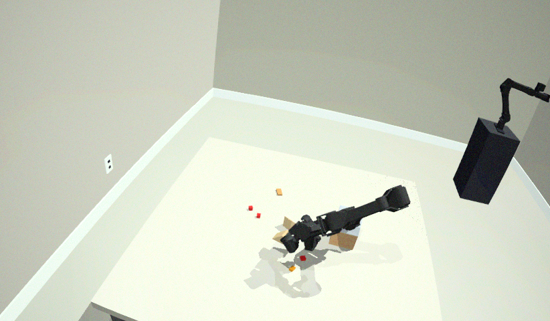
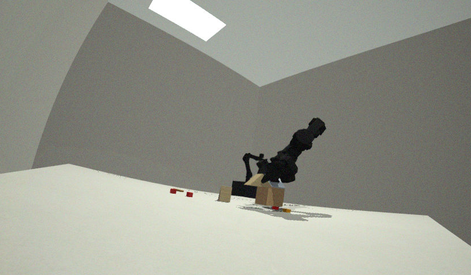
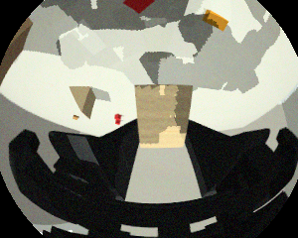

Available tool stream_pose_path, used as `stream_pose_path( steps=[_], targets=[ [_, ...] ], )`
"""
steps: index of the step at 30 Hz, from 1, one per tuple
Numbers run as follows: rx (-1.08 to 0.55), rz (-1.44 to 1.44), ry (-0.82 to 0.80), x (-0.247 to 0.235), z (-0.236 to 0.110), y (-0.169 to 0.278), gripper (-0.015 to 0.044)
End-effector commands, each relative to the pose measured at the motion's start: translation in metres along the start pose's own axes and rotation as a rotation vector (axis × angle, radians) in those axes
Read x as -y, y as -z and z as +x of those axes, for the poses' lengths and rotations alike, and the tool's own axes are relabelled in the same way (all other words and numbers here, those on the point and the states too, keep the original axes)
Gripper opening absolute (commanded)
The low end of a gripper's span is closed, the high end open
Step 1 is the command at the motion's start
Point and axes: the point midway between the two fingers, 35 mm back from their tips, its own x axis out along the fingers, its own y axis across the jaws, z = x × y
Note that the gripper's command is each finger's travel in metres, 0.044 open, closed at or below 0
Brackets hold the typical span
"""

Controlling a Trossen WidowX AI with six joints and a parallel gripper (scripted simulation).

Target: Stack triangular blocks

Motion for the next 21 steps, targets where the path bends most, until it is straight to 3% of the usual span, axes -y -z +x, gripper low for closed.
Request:
stream_pose_path(
  steps=[1, 9, 21],
  targets=[
    [-0.007, -0.004, 0.012, 0.0005, -0.0174, 0.0114, 0.0000],
    [0.000, 0.014, 0.004, -0.0014, -0.0196, 0.0126, 0.0000],
    [0.137, 0.280, -0.121, -0.0080, -0.0137, 0.0100, 0.0000]
  ],
)
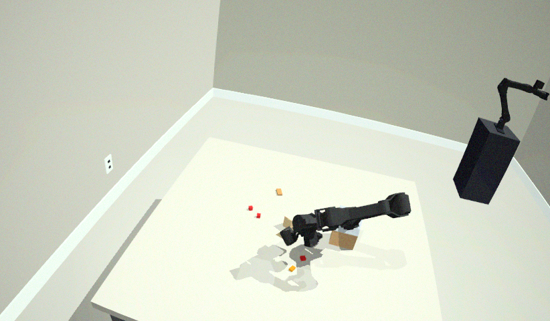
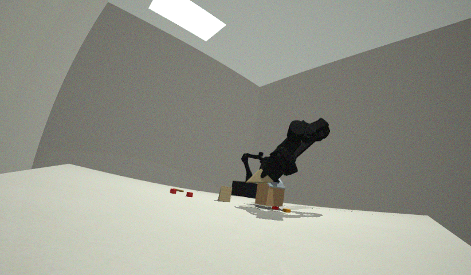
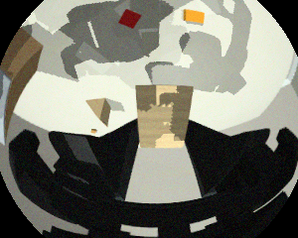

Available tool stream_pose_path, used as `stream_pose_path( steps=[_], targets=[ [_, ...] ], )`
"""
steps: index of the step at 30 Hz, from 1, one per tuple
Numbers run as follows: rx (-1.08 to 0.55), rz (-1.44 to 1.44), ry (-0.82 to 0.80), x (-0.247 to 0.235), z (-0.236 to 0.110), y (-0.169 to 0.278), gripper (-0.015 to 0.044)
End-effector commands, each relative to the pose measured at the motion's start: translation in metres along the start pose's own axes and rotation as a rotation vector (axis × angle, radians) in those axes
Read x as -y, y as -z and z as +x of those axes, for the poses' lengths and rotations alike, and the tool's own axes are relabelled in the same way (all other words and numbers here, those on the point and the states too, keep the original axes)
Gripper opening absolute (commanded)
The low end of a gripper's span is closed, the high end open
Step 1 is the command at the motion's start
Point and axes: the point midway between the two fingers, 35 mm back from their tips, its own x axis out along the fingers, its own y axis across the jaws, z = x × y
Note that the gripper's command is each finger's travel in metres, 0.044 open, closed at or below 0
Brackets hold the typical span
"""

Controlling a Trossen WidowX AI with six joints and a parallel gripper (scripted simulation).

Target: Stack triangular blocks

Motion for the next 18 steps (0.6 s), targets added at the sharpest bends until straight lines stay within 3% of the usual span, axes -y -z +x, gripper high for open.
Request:
stream_pose_path(
  steps=[1, 18],
  targets=[
    [0.041, 0.097, -0.039, -0.0005, 0.0014, 0.0007, 0.0000],
    [0.201, 0.534, -0.223, -0.0043, 0.0052, 0.0023, 0.0000]
  ],
)
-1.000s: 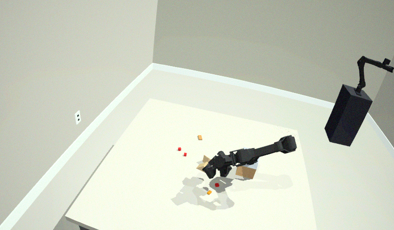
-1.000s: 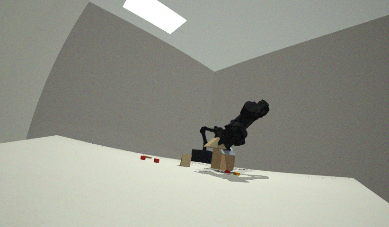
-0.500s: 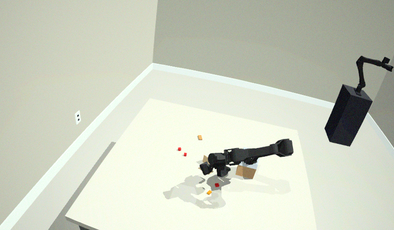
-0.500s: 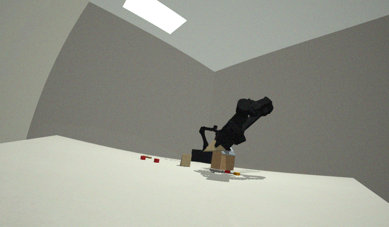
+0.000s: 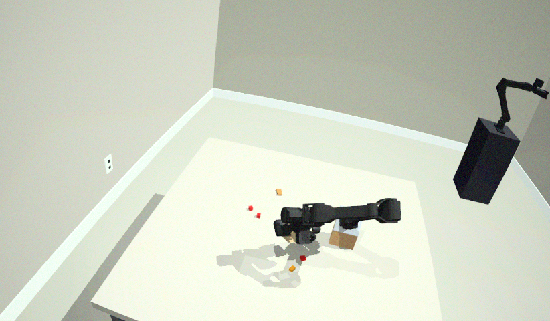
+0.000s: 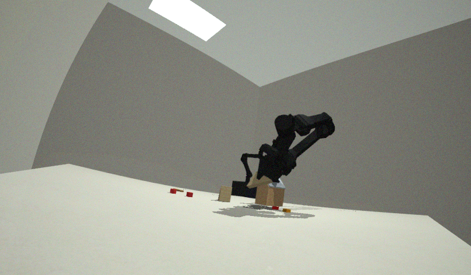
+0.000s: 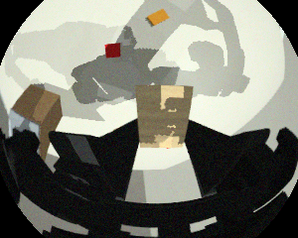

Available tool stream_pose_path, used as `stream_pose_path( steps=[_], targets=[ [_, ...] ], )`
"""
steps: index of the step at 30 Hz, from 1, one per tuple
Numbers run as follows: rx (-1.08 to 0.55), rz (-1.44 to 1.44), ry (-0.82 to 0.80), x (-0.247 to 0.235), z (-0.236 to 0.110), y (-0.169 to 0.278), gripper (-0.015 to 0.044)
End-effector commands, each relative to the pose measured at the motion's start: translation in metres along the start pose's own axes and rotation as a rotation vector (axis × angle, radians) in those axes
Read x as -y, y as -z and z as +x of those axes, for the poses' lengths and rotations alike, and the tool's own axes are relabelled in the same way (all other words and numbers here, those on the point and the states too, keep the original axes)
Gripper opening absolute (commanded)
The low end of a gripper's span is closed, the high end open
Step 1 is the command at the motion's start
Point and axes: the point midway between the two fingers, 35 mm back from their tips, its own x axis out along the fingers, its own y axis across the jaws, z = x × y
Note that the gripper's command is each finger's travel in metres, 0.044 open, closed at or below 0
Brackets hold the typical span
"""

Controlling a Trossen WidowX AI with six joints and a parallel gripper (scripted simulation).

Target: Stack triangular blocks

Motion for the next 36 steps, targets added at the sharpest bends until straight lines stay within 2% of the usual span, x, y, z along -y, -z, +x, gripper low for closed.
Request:
stream_pose_path(
  steps=[1, 32, 36],
  targets=[
    [0.033, 0.110, -0.037, 0.002, -0.001, 0.001, 0.0000],
    [0.291, 1.018, -0.344, 0.023, -0.010, 0.013, 0.0000],
    [0.304, 1.062, -0.359, 0.025, -0.011, 0.014, 0.0000]
  ],
)
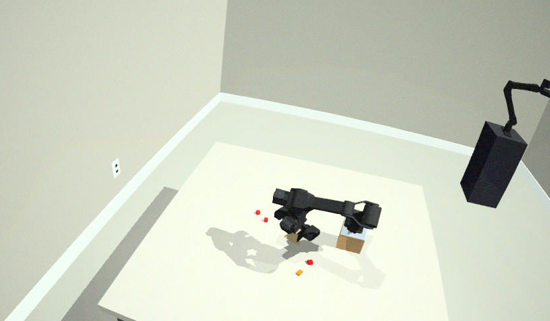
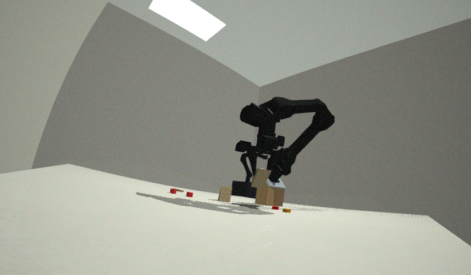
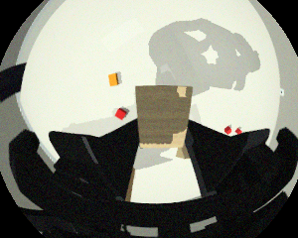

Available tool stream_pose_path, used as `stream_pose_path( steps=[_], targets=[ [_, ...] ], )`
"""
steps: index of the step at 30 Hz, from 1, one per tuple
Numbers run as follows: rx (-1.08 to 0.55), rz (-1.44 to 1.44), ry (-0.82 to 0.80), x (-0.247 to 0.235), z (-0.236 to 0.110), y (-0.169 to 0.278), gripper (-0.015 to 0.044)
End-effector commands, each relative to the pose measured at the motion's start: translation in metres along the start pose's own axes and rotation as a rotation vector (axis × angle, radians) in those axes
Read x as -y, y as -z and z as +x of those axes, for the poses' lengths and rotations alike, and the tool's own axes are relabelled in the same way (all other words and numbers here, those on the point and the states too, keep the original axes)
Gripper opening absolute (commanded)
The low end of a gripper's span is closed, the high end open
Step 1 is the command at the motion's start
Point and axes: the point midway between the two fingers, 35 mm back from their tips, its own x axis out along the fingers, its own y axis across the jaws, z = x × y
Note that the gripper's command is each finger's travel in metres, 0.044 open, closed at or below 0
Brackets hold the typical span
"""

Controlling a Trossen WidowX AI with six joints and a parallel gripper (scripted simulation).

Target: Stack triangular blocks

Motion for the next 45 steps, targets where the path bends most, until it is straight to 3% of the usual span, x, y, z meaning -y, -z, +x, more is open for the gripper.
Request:
stream_pose_path(
  steps=[1, 17, 45],
  targets=[
    [0.017, 0.045, -0.014, 0.001, -0.002, -0.002, 0.0000],
    [-0.021, 0.053, 0.023, 0.042, -0.015, 0.041, 0.0000],
    [-0.041, 0.060, 0.017, 0.088, -0.044, 0.164, 0.0000]
  ],
)
